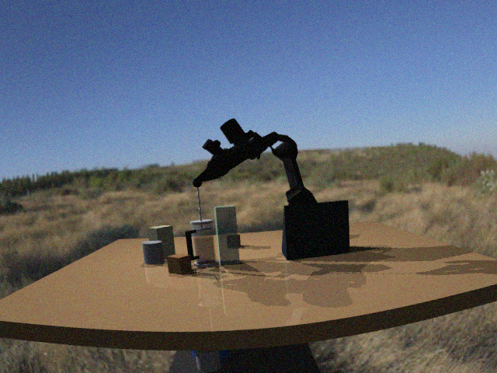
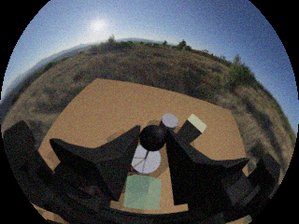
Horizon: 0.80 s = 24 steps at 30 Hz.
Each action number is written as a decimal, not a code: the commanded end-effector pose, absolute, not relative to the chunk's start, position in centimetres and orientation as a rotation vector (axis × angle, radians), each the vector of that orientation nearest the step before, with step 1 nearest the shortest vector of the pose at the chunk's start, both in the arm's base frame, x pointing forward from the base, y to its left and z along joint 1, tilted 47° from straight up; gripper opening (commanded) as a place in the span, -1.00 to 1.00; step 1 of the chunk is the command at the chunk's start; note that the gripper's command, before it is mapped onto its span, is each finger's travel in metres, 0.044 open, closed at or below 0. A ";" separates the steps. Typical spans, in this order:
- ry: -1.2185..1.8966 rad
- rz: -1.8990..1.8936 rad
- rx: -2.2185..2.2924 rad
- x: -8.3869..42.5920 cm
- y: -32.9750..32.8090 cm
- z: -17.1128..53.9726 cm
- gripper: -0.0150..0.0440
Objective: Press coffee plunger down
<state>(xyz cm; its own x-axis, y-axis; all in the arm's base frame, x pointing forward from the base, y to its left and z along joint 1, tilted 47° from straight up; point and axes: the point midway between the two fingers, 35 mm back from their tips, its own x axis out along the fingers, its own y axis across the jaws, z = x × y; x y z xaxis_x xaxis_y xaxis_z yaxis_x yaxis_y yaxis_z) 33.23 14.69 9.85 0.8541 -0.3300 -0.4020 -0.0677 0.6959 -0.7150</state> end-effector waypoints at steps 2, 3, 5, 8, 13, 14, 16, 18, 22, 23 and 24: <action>0.570 -0.155 -0.810 33.1 13.3 8.2 -0.09; 0.571 -0.155 -0.810 33.1 13.2 8.0 -0.09; 0.571 -0.155 -0.810 33.2 13.0 7.8 -0.09; 0.571 -0.155 -0.810 33.2 12.7 7.4 -0.09; 0.572 -0.155 -0.809 33.3 12.1 6.8 -0.09; 0.572 -0.155 -0.809 33.3 12.0 6.7 -0.09; 0.572 -0.155 -0.809 33.3 11.8 6.4 -0.09; 0.572 -0.155 -0.810 33.3 11.5 6.2 -0.09; 0.572 -0.154 -0.810 33.4 11.1 5.7 -0.09; 0.572 -0.154 -0.810 33.4 10.9 5.6 -0.09; 0.571 -0.154 -0.810 33.4 10.8 5.5 -0.09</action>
<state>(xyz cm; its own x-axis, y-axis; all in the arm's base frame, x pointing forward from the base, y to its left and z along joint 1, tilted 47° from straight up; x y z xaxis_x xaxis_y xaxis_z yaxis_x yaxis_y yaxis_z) 33.87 12.45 7.37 0.8618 -0.3170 -0.3959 -0.0635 0.7070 -0.7043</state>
